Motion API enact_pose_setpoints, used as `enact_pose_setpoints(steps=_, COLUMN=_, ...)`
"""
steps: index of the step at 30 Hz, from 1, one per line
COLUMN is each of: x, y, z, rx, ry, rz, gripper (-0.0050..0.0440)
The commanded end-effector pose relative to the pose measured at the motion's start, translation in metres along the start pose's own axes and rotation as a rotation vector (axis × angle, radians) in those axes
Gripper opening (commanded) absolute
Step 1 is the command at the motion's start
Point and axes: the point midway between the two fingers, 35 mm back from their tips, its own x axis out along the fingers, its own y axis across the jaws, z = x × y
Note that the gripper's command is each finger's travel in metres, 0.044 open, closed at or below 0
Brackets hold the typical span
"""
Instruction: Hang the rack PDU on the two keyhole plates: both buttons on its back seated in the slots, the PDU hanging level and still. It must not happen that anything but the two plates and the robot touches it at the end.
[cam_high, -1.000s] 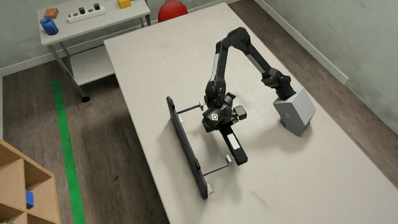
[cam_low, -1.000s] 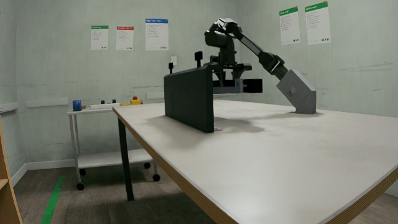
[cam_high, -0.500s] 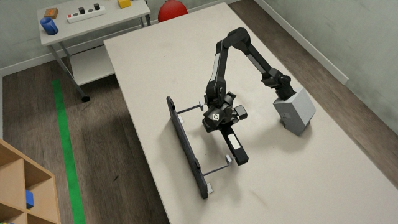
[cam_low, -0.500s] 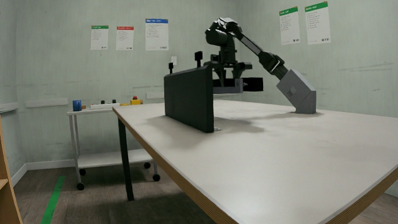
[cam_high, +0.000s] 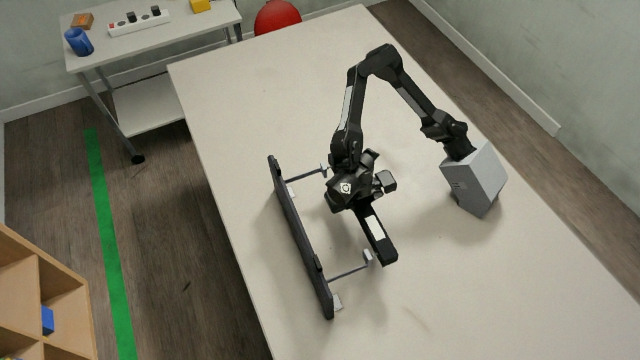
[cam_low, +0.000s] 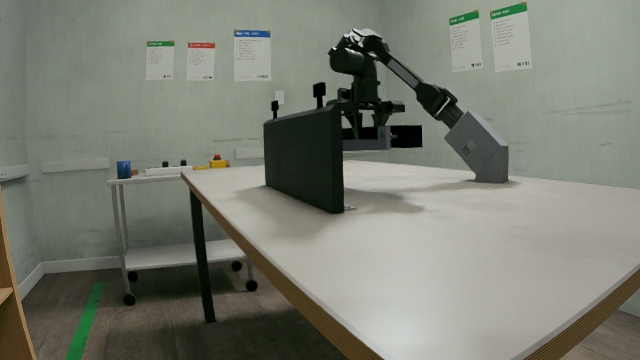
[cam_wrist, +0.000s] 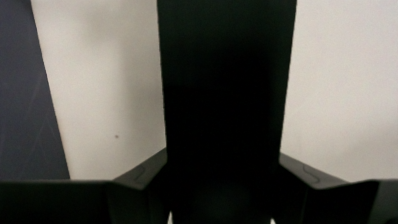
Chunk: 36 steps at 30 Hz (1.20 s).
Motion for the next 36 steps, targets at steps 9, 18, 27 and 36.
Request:
enact_pose_setpoints(steps=9, x=-0.0117, y=0.0074, z=0.0008, rx=0.016, ry=0.014, rz=0.029, gripper=-0.005)
enact_pose_setpoints(steps=18, x=-0.012, y=0.0067, z=-0.0001, rx=0.016, ry=0.014, rz=0.029, gripper=-0.005)
enact_pose_setpoints(steps=27, x=-0.0099, y=0.0069, z=0.0, rx=0.016, ry=0.013, rz=0.029, gripper=-0.005)
enact_pose_setpoints(steps=36, x=-0.0083, y=0.0087, z=0.0015, rx=0.017, ry=0.014, rz=0.031, gripper=-0.005)
